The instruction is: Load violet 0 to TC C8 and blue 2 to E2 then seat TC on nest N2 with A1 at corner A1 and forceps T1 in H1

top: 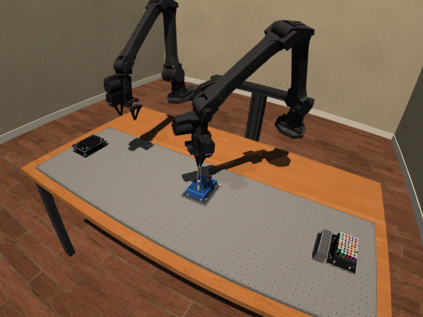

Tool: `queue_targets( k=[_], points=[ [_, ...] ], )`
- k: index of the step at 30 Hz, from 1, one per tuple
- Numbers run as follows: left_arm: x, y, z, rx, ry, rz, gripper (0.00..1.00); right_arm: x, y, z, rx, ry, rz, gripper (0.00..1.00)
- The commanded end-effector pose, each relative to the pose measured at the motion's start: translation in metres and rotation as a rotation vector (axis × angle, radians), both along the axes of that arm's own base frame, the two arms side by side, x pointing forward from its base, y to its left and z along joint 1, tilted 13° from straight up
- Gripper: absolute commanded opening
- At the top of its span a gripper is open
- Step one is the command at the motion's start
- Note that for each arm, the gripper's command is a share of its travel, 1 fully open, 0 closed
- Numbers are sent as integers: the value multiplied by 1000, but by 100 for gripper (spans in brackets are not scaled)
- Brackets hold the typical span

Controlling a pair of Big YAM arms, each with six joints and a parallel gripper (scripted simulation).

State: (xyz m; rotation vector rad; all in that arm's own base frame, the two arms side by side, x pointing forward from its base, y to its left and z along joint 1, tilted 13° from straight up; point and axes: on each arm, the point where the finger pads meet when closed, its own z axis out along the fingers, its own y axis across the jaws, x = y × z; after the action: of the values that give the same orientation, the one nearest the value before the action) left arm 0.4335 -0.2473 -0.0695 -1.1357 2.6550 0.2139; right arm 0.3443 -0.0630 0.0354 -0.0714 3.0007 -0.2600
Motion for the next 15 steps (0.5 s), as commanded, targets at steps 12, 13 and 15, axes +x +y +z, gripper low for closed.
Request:
queue_targets(
  k=[12,13,15],
  points=[
    [6,2,-9,3,-6,-2,9,31,-5,24,-8,-82,-19,100],
    [6,2,-10,3,-6,-3,9,31,-5,25,-8,-82,-19,100],
    [5,2,-10,4,-5,-3,9,31,-5,25,-8,-82,-19,100]
  ],
)
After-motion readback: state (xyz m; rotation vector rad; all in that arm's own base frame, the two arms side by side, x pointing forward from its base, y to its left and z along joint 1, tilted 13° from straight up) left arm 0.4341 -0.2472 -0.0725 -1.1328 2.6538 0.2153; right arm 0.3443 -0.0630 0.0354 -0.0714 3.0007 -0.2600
